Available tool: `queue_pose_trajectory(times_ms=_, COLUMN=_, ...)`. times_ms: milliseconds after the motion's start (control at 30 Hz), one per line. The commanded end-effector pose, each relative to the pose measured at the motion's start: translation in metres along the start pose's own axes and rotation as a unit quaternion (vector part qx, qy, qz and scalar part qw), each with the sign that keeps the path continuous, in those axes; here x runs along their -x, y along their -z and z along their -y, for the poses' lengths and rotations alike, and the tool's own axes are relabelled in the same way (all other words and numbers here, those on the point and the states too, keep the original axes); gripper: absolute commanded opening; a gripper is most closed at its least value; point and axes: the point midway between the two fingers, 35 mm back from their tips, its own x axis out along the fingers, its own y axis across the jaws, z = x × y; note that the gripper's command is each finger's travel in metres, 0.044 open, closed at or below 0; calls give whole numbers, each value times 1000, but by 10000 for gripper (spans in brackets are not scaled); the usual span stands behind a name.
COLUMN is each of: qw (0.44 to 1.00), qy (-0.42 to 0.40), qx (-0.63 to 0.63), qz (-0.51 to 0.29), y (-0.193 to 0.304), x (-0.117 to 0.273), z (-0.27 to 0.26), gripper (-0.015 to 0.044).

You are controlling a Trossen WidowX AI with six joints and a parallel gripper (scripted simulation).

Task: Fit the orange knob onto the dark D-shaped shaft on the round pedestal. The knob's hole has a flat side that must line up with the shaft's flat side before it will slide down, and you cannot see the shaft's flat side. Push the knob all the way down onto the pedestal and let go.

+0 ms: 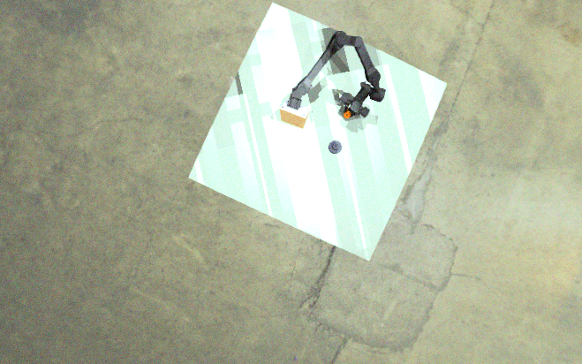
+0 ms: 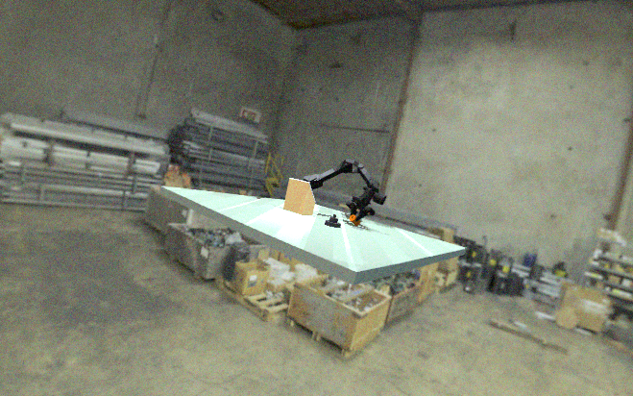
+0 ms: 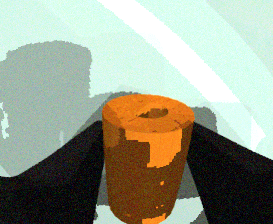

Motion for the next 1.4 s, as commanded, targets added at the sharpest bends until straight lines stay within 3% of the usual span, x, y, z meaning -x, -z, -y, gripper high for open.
queue_pose_trajectory(times_ms=0, qw=999, qy=0, qx=-1, qz=34, y=3, x=3, z=0, gripper=179)
queue_pose_trajectory(times_ms=1067, qw=952, qy=1, qx=-1, qz=305, y=35, x=20, z=0, gripper=179)
queue_pose_trajectory(times_ms=1367, qw=950, qy=0, qx=0, qz=313, y=39, x=22, z=0, gripper=179)
